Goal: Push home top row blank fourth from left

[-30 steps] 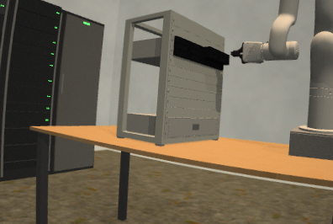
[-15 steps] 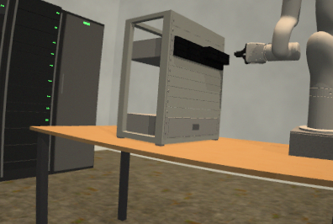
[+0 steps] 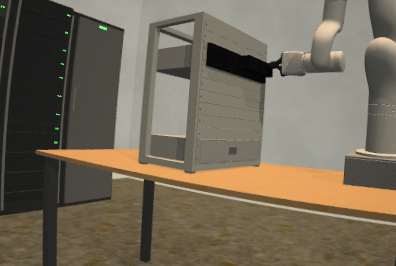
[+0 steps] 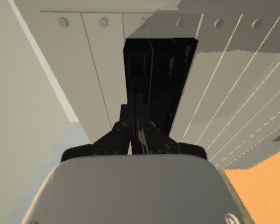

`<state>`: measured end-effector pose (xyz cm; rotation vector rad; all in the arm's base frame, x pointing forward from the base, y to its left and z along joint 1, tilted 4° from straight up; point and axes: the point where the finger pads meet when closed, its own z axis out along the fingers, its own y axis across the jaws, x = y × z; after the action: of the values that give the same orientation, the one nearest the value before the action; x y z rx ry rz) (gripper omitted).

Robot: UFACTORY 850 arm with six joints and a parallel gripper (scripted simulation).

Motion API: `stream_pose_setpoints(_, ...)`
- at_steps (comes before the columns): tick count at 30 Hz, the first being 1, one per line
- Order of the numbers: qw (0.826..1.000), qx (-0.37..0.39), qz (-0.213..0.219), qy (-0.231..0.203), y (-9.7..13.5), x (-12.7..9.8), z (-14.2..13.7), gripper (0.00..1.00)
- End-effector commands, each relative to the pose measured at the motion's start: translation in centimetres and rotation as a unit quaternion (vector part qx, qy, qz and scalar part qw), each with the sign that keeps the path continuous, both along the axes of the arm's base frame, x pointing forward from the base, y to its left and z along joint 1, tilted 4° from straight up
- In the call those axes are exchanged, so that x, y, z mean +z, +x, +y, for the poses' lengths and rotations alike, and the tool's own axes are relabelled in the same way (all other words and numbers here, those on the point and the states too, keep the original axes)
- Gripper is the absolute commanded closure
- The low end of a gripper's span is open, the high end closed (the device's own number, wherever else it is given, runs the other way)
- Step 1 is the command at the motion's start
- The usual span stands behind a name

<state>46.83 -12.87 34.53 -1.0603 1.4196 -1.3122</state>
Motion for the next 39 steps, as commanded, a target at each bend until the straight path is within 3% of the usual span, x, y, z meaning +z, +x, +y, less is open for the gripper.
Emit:
stream_pose_setpoints(1, 1.000, 0.000, -0.001, 0.000, 0.4, 0.1, -0.1, 1.00)
stream_pose_setpoints(39, 1.000, 0.000, -0.001, 0.000, 2.2, 0.0, -0.5, 1.00)
